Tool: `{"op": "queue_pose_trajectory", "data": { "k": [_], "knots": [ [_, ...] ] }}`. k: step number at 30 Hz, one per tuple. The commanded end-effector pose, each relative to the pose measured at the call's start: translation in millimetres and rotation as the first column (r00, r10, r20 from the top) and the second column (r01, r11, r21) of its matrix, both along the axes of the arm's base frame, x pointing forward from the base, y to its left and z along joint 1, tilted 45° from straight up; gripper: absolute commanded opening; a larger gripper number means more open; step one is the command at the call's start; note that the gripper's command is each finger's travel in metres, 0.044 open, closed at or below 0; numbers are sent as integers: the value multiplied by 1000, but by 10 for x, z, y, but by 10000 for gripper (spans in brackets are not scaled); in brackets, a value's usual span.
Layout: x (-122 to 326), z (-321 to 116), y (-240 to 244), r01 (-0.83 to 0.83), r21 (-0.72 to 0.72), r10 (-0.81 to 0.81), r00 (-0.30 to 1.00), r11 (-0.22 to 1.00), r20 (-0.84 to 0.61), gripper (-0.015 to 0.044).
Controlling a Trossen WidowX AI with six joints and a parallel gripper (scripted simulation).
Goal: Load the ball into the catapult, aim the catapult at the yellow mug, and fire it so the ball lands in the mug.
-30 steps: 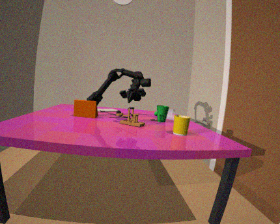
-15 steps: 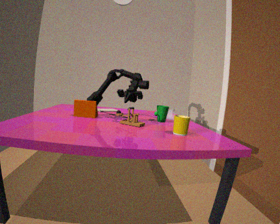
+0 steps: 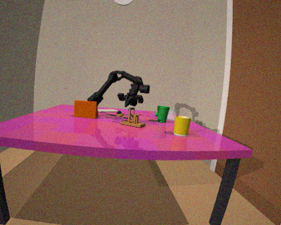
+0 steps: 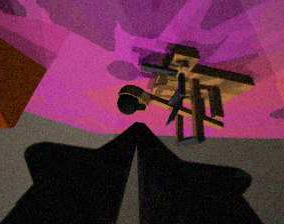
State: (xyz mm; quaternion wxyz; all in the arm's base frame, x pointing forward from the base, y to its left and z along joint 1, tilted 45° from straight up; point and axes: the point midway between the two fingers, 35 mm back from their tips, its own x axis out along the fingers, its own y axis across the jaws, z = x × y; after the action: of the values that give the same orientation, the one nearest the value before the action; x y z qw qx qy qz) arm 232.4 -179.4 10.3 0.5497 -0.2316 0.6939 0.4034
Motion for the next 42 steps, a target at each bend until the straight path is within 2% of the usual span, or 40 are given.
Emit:
{"op": "queue_pose_trajectory", "data": {
  "k": [1, 42],
  "knots": [
    [0, -58, 56, 7, 5, -7, 1000, 1000, -4, 0],
    [95, -513, 548, 7, 9, -7, 1000, 1000, -5, 0]
  ]
}}
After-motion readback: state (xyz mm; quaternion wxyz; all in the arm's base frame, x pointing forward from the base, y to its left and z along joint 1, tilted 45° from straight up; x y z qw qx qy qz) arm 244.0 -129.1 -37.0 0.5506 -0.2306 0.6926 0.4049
